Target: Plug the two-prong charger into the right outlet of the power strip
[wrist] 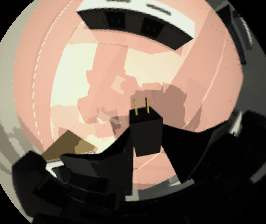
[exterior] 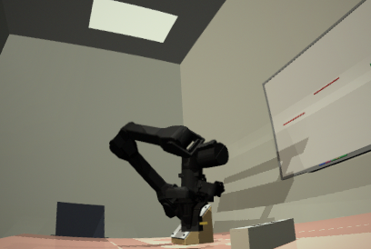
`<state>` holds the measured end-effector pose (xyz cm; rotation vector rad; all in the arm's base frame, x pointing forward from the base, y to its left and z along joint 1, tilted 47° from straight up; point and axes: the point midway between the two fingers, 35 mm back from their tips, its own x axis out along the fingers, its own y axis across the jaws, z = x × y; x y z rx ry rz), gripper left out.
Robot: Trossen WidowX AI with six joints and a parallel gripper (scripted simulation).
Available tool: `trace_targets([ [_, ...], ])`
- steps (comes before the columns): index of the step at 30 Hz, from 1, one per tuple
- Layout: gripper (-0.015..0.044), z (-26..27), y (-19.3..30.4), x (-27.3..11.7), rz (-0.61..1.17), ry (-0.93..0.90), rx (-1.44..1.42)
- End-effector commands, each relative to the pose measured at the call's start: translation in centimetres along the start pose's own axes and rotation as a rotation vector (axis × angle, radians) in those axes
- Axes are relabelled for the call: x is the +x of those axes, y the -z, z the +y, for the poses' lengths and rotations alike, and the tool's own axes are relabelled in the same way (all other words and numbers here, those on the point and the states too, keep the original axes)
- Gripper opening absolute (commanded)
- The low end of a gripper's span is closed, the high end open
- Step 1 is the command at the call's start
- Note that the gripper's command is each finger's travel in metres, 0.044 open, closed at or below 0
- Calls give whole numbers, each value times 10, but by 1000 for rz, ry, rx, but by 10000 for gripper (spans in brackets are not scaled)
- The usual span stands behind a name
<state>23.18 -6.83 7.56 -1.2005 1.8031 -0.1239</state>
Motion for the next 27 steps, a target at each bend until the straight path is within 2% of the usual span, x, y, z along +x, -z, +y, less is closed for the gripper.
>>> trace_targets([
  [1,0,-1,-9,2,-5,-7,47],
  [27,0,-5,-56,30,-10,-30,350],
])
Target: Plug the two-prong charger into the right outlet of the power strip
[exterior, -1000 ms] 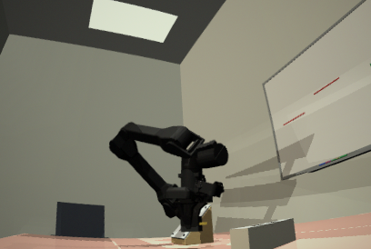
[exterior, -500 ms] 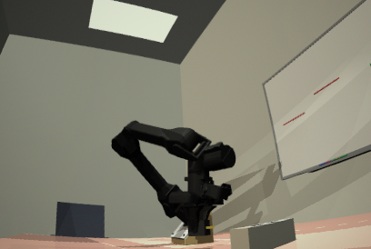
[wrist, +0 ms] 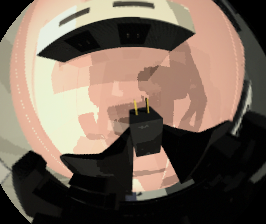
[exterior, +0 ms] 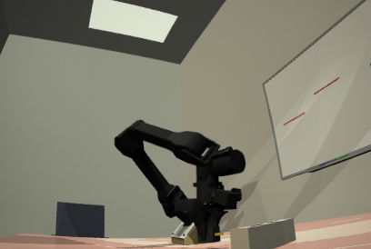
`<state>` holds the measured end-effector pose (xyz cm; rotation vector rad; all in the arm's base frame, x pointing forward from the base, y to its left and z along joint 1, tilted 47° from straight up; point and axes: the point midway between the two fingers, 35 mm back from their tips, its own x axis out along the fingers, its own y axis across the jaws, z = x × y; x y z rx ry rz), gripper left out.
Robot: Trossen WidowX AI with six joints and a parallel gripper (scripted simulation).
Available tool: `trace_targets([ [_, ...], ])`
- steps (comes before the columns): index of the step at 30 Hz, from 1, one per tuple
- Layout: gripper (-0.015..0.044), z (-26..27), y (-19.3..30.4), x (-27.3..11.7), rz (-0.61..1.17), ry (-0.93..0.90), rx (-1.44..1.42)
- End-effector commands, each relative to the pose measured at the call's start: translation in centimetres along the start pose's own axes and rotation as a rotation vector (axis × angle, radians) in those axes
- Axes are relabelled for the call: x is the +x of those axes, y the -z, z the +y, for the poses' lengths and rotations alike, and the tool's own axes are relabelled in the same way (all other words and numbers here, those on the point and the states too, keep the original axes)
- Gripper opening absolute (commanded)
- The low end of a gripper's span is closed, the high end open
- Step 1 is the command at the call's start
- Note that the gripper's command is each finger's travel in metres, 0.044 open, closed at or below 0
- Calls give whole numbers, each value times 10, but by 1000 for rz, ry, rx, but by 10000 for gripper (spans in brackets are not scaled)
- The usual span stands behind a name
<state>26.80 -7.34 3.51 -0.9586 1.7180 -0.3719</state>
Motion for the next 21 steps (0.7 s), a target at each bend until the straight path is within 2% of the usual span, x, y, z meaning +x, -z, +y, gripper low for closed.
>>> trace_targets([
  [1,0,3,-10,5,-3,-8,53],
  [21,0,0,-31,6,-4,-10,86],
])
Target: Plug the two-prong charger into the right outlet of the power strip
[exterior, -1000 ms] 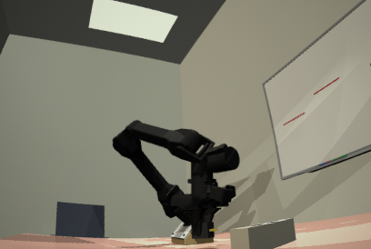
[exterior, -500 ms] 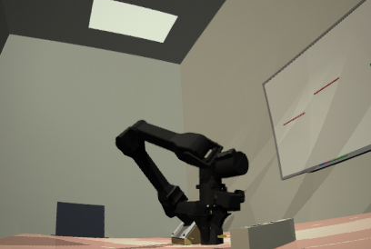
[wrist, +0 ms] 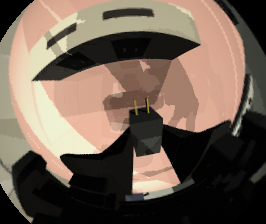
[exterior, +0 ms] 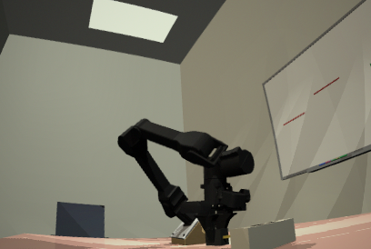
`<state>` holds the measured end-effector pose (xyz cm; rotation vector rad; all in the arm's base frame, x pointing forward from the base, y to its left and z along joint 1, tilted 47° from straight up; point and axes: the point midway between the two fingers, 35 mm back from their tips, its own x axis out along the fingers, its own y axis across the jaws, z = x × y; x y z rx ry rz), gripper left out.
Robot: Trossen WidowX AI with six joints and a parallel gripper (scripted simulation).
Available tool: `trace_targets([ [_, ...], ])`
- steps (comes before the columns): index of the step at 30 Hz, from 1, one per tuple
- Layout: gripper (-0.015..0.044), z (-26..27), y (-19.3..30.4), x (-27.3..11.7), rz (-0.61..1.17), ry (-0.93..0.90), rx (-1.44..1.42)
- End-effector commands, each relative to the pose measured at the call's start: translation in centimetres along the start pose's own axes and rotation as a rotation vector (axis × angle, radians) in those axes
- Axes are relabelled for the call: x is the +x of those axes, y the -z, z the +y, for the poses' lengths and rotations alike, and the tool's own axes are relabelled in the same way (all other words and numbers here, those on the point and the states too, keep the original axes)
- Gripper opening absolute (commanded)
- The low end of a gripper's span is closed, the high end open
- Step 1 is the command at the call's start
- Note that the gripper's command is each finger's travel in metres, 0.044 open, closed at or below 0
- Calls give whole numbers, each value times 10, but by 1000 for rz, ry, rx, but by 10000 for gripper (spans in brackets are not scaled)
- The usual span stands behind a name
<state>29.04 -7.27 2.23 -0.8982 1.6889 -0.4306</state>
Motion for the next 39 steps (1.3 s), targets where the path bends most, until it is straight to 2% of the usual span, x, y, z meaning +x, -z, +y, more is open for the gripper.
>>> trace_targets([
  [1,0,1,-7,0,0,-6,9],
  [39,0,3,-45,3,-1,-9,52],
])
